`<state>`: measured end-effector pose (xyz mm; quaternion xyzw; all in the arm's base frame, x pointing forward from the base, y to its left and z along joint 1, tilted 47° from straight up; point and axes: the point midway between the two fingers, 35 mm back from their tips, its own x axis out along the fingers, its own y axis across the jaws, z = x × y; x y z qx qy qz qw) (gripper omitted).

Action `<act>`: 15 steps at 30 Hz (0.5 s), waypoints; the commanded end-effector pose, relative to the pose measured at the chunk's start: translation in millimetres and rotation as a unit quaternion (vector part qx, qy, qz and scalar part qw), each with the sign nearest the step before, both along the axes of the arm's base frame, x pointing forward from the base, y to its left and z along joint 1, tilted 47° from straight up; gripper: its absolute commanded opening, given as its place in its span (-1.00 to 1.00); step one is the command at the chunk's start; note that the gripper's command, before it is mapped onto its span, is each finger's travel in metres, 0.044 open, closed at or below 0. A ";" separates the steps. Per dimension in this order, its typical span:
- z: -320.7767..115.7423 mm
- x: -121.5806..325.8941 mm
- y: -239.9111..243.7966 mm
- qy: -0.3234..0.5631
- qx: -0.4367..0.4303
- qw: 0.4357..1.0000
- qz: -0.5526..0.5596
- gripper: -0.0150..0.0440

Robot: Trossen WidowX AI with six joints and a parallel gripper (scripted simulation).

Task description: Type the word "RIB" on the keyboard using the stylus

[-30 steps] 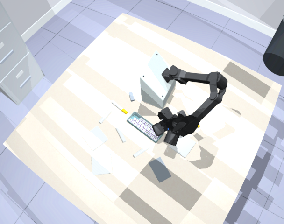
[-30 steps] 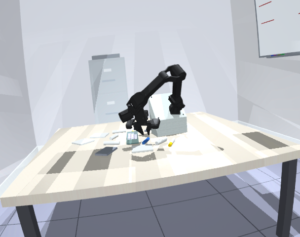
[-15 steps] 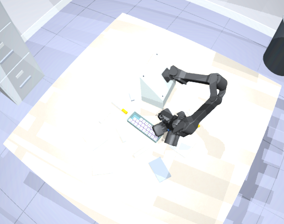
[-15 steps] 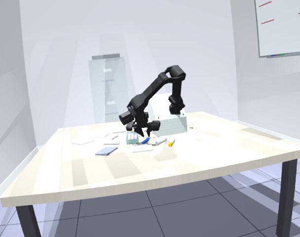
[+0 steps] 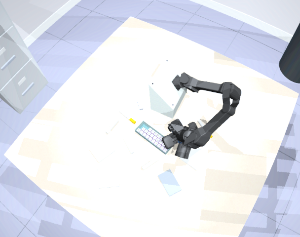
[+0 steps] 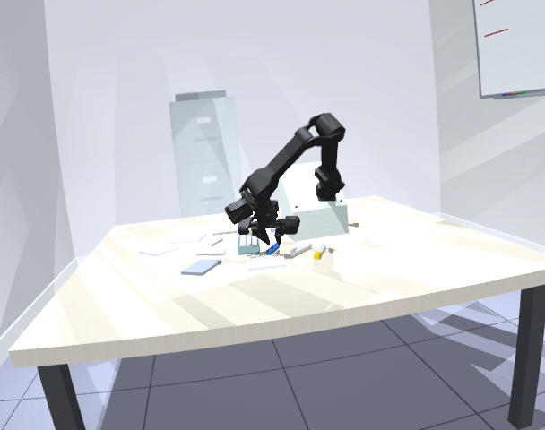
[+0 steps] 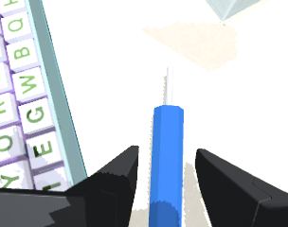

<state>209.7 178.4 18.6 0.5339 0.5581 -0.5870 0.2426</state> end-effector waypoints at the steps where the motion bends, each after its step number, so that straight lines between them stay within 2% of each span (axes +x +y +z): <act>1: -2.8 -1.5 3.1 0.003 0.000 1.000 0.000 0.02; 12: -6.6 -2.1 7.1 0.003 0.000 1.000 0.000 0.02; 15: -5.5 -1.2 5.8 0.001 0.000 1.000 0.001 -0.25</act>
